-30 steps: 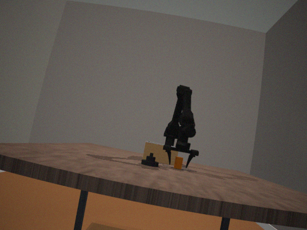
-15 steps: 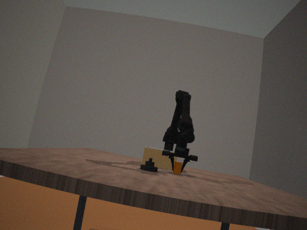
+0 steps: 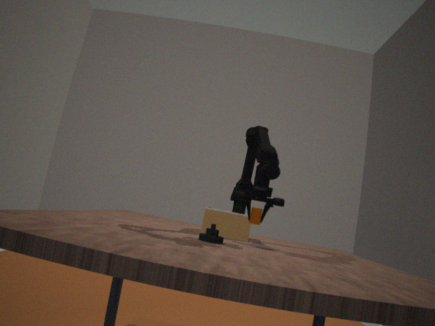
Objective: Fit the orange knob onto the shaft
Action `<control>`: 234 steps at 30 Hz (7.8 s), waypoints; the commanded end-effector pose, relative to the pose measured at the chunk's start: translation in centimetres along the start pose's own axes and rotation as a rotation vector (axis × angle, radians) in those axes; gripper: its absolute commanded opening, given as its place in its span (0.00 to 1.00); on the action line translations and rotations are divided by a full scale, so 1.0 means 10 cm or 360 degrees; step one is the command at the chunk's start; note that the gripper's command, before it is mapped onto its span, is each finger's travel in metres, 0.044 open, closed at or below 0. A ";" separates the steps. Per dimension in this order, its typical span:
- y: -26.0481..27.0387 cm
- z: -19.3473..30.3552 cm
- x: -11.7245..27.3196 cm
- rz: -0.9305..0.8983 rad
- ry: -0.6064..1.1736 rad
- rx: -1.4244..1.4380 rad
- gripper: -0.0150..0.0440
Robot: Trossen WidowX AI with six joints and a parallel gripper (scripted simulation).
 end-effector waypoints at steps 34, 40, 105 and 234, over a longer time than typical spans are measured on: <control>-0.56 -0.36 0.41 0.0011 -0.0038 0.0006 0.25; -0.71 -0.44 0.37 0.0013 -0.0039 0.0006 0.25; -1.58 -0.74 -0.19 0.0026 -0.0039 -0.0002 0.25; -1.58 -0.73 -0.19 0.0037 -0.0029 0.0998 0.25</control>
Point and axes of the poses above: the point midway between the two fingers, 35 mm back from their tips, its own x axis back along the fingers, its own y axis across the jaws, z = x × y, the point moved 1 cm from there along x, back along the fingers, and after that the axes turned 10 degrees about x, right-handed, at the moved point
